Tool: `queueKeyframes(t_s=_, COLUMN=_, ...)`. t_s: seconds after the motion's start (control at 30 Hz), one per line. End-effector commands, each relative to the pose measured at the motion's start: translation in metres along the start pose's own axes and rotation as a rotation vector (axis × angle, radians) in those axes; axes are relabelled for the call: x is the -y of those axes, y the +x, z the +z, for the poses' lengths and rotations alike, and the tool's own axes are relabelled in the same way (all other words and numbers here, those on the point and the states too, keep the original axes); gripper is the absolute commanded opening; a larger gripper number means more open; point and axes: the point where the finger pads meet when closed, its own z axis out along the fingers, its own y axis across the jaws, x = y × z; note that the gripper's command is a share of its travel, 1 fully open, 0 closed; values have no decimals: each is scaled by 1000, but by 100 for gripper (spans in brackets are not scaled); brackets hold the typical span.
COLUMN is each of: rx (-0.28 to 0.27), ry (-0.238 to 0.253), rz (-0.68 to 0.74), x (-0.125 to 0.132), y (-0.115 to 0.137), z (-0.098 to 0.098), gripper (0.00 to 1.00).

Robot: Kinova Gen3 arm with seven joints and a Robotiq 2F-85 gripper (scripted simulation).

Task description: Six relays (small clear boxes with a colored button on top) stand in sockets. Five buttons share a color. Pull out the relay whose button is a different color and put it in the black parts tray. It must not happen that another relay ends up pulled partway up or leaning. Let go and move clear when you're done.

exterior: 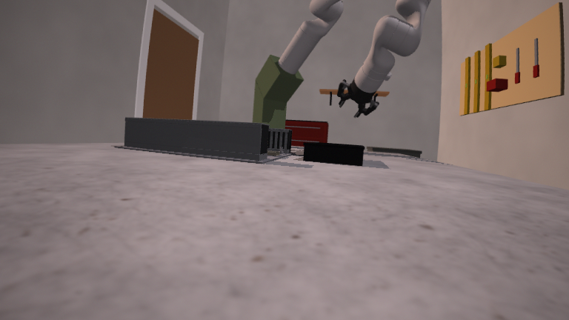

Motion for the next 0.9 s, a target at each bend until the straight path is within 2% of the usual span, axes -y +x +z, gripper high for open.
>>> queueKeyframes(t_s=0.0, rx=13, ry=-7, rz=-13, x=3, y=-9, z=-10, gripper=61)
queueKeyframes(t_s=0.5, rx=152, ry=1, rz=-84, x=38, y=-81, z=-77, gripper=61)
queueKeyframes(t_s=0.57, rx=152, ry=1, rz=-84, x=38, y=-81, z=-77, gripper=61)
queueKeyframes(t_s=0.87, rx=241, ry=25, rz=-110, x=71, y=-120, z=-121, gripper=61)
